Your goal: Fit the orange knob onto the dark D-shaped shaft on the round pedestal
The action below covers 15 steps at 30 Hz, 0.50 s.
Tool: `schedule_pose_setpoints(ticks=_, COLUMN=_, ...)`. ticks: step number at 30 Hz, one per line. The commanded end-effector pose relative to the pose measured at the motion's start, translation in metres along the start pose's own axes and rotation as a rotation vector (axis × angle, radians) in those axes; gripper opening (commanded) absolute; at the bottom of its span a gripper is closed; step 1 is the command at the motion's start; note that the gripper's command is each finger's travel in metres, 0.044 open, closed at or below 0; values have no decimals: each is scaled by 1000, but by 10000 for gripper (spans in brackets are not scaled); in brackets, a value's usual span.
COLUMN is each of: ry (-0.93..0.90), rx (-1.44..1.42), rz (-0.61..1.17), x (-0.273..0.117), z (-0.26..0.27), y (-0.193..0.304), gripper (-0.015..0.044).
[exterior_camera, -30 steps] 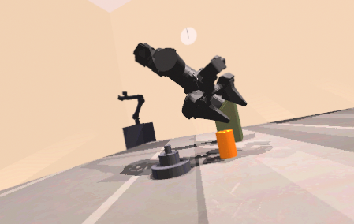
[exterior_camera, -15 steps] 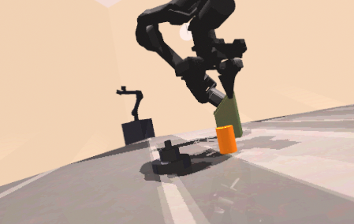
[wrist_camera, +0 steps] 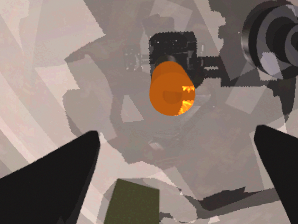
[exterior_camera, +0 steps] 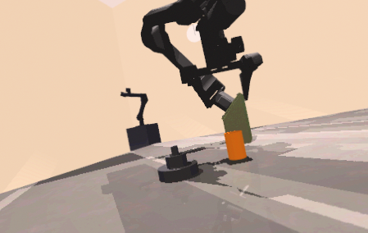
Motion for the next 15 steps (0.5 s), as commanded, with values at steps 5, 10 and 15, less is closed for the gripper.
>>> schedule_pose_setpoints(ticks=5, ry=5, rx=367, rz=-2, x=1, z=0, y=0, gripper=440)
schedule_pose_setpoints(ticks=10, ry=5, rx=369, rz=-2, x=3, z=0, y=0, gripper=440)
schedule_pose_setpoints(ticks=15, ry=7, rx=395, rz=-3, x=35, z=-1, y=0, gripper=440)
Point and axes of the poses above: the point midway between the two fingers, 35 mm back from their tips, its own x axis out along the fingers, its own z axis across the jaws, y = z × x, the point moved 8 cm from there along -x, back along the fingers, and after that the axes turned 10 degrees about x, right-handed, at the moved point
